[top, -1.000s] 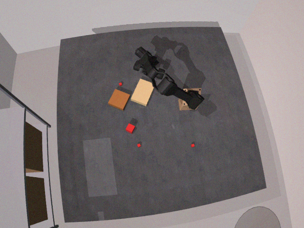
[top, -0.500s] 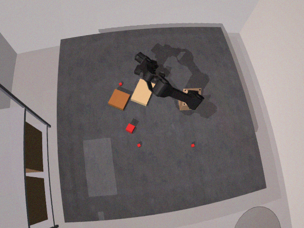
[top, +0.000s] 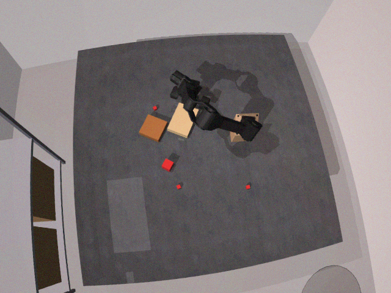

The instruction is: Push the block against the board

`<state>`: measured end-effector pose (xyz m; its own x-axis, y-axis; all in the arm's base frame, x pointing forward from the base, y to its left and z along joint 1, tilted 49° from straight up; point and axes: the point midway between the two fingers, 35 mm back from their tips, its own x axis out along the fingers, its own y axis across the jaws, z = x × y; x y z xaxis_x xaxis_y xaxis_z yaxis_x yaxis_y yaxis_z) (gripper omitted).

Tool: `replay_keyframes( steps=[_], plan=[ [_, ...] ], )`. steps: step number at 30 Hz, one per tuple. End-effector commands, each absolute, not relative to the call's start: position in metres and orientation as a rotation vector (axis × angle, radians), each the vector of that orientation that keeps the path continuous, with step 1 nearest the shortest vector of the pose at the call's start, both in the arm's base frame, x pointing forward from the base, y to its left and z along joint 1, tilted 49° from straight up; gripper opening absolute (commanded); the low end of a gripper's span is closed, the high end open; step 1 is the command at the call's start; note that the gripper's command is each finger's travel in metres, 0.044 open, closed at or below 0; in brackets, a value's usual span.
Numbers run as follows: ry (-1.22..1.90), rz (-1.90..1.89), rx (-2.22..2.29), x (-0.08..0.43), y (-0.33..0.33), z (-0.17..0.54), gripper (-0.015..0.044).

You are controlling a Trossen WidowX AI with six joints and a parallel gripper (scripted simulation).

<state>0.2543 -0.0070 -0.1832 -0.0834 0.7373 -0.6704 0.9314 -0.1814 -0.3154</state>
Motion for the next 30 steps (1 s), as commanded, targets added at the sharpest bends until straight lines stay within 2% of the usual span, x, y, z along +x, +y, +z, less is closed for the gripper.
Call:
replay_keyframes(
  steps=[1,30],
  plan=[
    [1.829,-1.116,1.943,0.258,0.0,-0.176,0.0],
    [1.832,-1.114,1.945,0.274,0.03,-0.145,0.0]
  ],
)
